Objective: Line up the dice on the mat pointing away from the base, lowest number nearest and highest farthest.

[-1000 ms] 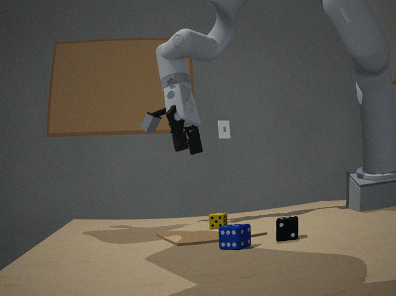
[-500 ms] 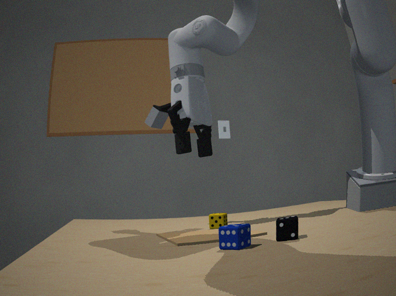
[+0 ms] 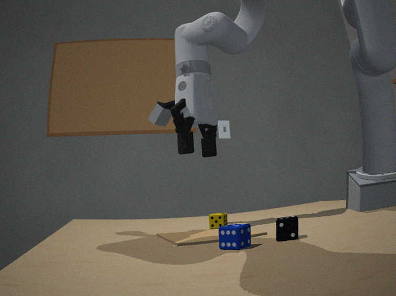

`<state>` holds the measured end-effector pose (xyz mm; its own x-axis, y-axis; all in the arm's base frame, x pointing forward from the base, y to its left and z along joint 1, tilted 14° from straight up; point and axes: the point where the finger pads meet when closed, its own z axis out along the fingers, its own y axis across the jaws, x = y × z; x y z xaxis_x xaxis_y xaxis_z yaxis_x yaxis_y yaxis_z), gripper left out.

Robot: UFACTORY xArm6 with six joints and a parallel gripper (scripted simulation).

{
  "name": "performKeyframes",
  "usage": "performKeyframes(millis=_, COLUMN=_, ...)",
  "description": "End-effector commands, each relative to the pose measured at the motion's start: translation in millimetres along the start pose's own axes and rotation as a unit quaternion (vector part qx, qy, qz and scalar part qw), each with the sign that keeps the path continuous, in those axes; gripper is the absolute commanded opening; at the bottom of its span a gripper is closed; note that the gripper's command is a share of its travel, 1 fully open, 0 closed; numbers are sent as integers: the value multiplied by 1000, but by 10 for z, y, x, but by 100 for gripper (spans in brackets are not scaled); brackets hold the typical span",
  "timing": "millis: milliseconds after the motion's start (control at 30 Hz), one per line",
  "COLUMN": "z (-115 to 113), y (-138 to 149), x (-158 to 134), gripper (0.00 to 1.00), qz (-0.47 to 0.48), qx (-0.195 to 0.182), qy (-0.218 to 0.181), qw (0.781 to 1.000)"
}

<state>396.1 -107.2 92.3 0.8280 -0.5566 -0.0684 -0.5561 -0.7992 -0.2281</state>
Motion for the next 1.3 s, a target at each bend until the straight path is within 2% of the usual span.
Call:
performKeyframes(millis=0, z=-14, y=-8, x=11, gripper=100, qz=0, qx=0, qy=2, qw=1000)
performKeyframes(millis=200, z=3, y=-8, x=11, gripper=100, qz=0, qx=0, qy=2, qw=1000)
performKeyframes(millis=300, z=90, y=-9, x=14, gripper=100, qz=0, qx=0, qy=2, qw=1000)
performKeyframes(millis=600, z=718, y=-18, x=33, gripper=100, qz=0, qx=0, qy=2, qw=1000)
performKeyframes(millis=667, z=718, y=-18, x=33, gripper=100, qz=0, qx=0, qy=2, qw=1000)
performKeyframes(millis=833, z=948, y=-21, x=40, gripper=100, qz=0, qx=0, qy=2, qw=1000)
performKeyframes(millis=1267, z=981, y=-22, x=41, gripper=100, qz=0, qx=0, qy=2, qw=1000)
